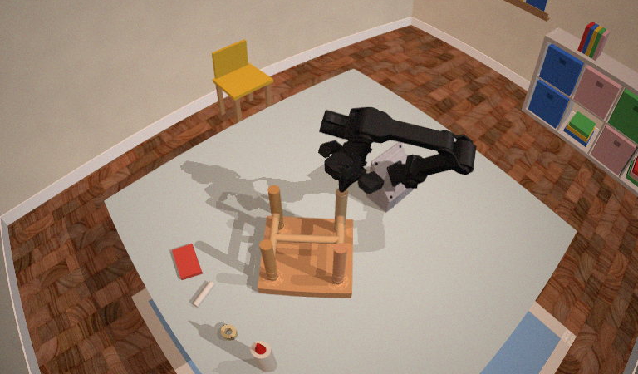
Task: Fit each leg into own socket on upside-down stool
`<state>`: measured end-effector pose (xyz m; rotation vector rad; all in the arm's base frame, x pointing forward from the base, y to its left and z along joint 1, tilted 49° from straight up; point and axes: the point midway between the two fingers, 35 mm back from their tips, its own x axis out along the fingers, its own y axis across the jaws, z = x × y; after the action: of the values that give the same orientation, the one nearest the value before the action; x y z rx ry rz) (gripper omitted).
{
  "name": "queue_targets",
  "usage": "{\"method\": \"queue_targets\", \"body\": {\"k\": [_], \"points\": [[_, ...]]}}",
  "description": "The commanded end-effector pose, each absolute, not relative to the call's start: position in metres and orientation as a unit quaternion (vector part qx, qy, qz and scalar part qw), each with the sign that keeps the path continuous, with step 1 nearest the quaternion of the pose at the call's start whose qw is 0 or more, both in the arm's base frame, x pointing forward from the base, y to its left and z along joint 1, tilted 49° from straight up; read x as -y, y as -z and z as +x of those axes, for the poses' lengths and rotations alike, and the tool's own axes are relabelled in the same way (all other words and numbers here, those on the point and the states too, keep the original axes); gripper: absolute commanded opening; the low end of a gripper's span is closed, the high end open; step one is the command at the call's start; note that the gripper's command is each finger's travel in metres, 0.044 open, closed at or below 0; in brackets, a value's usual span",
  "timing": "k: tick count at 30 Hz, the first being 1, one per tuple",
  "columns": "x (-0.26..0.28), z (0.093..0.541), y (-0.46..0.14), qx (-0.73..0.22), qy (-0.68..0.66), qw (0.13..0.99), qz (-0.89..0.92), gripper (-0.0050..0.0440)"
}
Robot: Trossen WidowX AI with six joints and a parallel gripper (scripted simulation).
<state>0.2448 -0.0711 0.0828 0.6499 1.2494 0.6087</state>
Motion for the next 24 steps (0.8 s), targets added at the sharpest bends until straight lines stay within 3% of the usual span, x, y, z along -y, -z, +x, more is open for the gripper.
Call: {"method": "queue_targets", "body": {"k": [1,24], "points": [[0.055,0.246,-0.072,-0.576,-0.295,0.703,0.295,0.0000],[0.078,0.248,-0.089,-0.570,-0.284,0.713,0.295,0.0000]]}}
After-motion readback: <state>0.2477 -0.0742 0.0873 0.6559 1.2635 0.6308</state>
